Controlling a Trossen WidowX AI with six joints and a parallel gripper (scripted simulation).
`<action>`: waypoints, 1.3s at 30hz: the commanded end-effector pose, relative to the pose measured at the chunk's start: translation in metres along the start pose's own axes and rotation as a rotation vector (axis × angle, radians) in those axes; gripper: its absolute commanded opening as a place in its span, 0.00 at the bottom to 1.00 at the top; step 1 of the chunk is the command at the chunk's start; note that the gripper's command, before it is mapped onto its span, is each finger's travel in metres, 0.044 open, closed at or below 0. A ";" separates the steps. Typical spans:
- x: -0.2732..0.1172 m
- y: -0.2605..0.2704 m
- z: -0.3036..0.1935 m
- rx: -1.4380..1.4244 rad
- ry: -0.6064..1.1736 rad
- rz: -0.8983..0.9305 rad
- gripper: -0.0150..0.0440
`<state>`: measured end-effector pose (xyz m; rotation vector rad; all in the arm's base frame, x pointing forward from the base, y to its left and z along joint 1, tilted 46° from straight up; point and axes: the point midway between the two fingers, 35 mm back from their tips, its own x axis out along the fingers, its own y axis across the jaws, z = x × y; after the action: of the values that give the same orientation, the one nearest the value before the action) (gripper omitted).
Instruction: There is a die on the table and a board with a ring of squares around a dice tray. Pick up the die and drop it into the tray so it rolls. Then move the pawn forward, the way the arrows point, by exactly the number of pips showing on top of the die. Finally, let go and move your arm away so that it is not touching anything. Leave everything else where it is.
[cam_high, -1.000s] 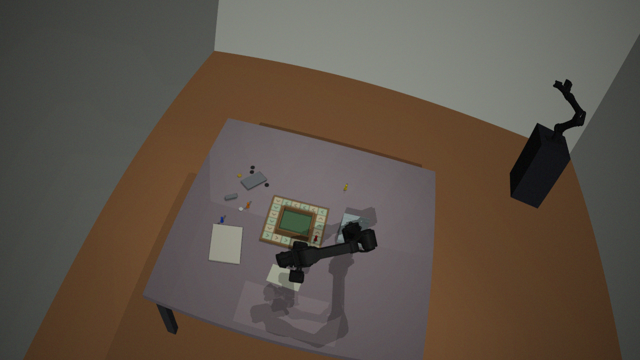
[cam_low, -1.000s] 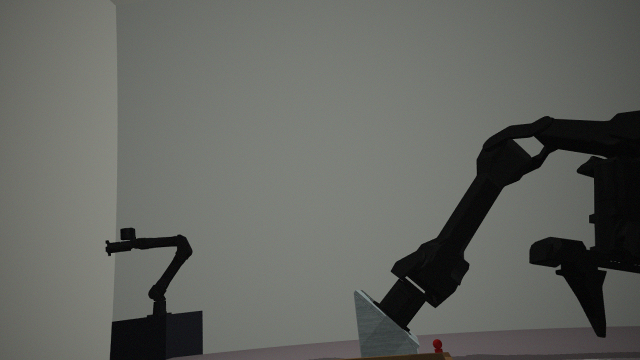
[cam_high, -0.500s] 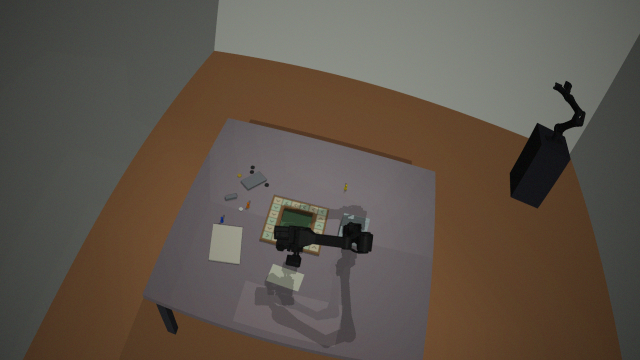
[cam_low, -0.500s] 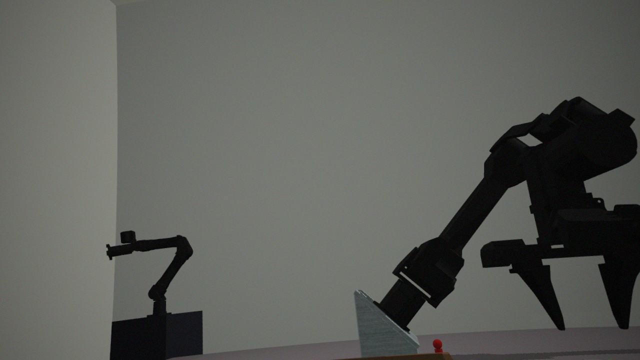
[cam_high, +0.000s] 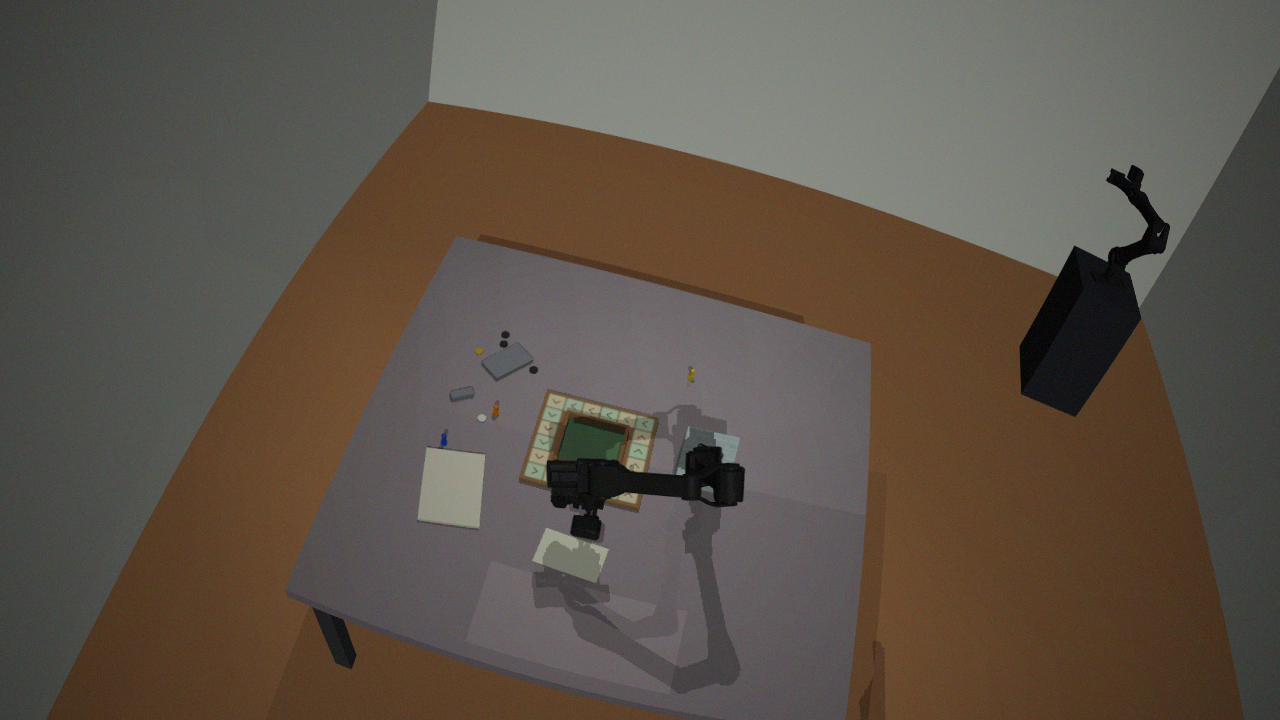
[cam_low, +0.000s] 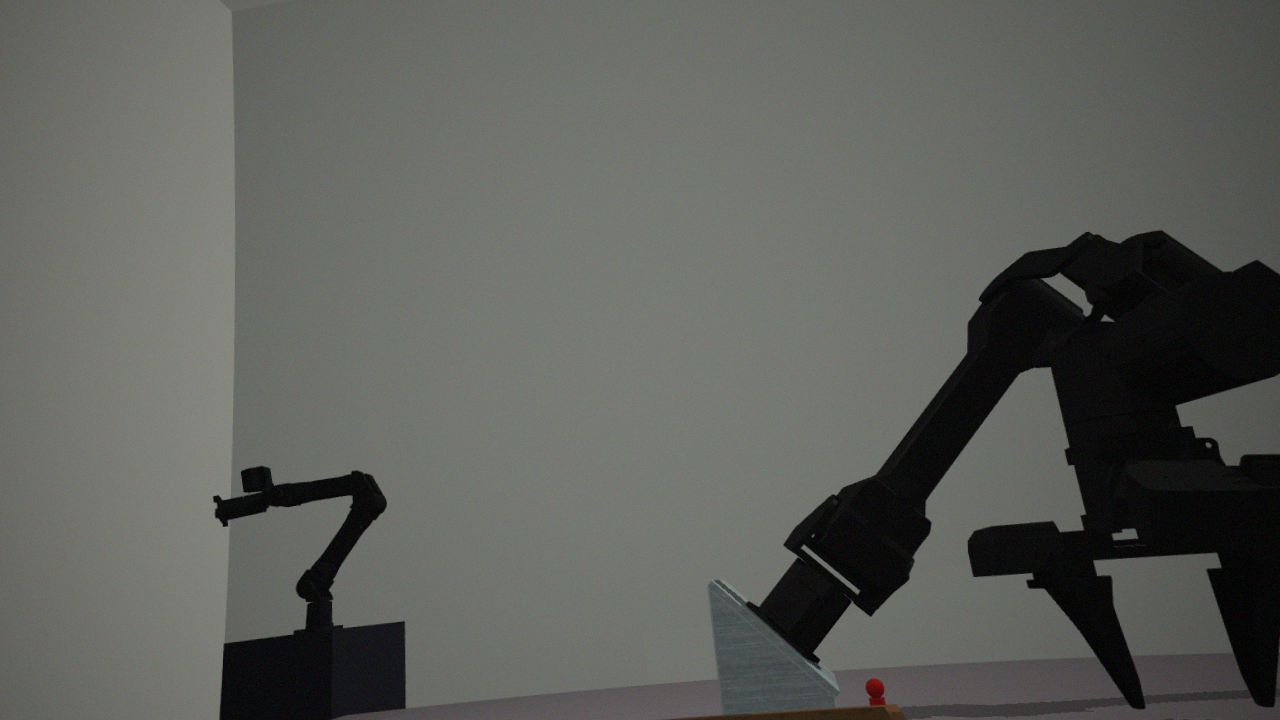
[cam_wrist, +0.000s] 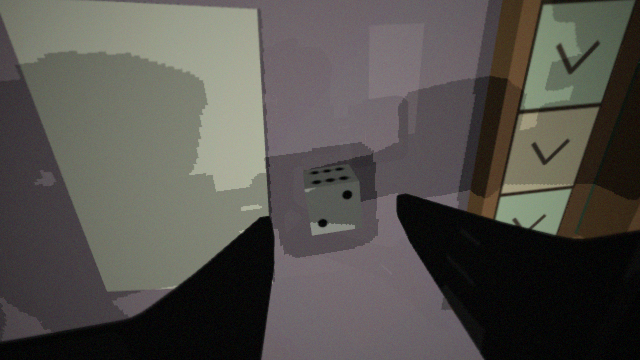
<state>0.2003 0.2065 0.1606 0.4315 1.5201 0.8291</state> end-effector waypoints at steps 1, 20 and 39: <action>0.007 -0.001 -0.001 0.007 0.004 -0.002 0.72; 0.024 -0.001 -0.002 0.008 0.004 0.000 0.44; -0.024 -0.004 0.002 0.002 0.005 -0.017 0.25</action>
<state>0.2038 0.1968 0.1640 0.4192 1.5300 0.8118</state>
